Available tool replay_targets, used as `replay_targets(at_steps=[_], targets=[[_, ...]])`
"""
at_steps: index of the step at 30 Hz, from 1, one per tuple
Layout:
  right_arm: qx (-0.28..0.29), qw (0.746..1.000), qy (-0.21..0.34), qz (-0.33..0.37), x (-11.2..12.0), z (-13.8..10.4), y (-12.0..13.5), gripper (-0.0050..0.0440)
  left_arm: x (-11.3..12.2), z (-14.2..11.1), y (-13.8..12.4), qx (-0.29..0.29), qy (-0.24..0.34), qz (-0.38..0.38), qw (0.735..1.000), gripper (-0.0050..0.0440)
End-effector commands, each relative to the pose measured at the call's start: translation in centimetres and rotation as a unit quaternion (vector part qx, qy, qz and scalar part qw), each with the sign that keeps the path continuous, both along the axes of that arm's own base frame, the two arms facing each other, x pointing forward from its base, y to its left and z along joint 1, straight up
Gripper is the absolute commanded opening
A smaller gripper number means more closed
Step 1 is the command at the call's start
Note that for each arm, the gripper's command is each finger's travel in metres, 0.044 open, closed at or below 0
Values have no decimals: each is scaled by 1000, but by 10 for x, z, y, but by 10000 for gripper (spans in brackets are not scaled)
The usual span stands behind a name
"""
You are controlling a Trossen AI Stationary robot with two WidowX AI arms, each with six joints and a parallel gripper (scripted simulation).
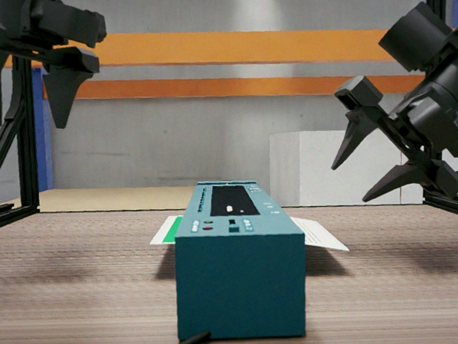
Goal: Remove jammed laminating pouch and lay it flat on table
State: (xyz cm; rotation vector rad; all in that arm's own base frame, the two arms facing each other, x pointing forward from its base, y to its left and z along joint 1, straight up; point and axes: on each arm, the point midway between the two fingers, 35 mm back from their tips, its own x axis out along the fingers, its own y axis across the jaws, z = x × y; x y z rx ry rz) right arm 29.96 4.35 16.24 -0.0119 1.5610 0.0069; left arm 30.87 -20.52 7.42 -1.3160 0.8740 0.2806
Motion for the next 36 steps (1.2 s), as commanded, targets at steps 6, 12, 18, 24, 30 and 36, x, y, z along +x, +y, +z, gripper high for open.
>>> replay_targets(at_steps=[6, 12, 18, 24, 30, 36], targets=[[2, 1000, -12, 0, 1, 6, 0, 440, -1, 0, -1, -2, 0, 1, 1000, 266], [2, 1000, -12, 0, 1, 6, 0, 440, -1, 0, -1, -2, 0, 1, 1000, 266], [2, 1000, -12, 0, 1, 6, 0, 440, -1, 0, -1, -2, 0, 1, 1000, 266], [2, 1000, -12, 0, 1, 6, 0, 440, -1, 0, -1, -2, 0, 1, 1000, 266], [2, 1000, -12, 0, 1, 6, 0, 440, 2, 16, -2, -6, -7, 0, 1000, 266], [2, 1000, -12, 0, 1, 6, 0, 440, 0, 33, -1, -4, -3, 1, 1000, 266]])
